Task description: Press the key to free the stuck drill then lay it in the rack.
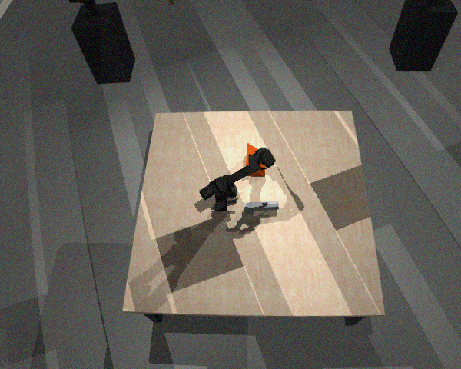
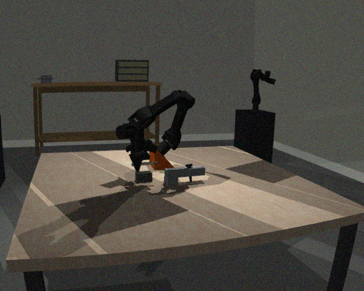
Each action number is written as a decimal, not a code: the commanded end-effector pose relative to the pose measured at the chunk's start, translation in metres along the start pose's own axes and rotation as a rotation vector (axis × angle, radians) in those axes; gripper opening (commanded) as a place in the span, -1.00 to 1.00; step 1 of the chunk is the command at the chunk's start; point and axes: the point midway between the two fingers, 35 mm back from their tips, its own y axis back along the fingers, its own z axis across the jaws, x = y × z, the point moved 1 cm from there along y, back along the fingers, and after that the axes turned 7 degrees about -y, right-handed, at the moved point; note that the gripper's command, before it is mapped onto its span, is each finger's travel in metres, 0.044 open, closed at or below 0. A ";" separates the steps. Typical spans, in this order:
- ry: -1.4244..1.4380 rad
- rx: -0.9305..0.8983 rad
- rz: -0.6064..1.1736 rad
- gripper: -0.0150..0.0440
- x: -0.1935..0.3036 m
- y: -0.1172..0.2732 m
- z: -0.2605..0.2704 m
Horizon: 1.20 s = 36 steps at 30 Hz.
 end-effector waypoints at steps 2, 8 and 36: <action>0.002 -0.004 0.001 -0.49 0.003 -0.001 0.010; 0.002 -0.004 0.001 -0.49 0.007 -0.001 0.020; 0.002 -0.005 0.001 -0.49 0.013 -0.028 0.042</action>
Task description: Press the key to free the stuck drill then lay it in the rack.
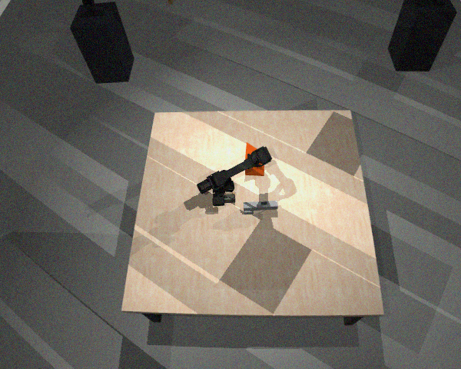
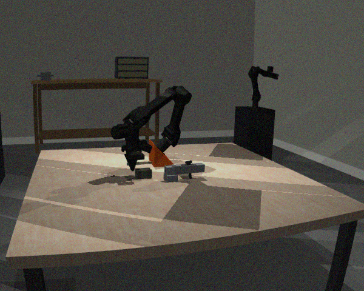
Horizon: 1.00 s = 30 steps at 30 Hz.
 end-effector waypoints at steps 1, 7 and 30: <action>-0.008 0.000 -0.007 -0.49 -0.002 -0.006 0.001; -0.008 0.000 -0.007 -0.49 -0.002 -0.010 0.001; -0.007 0.000 -0.008 -0.49 -0.003 -0.035 0.001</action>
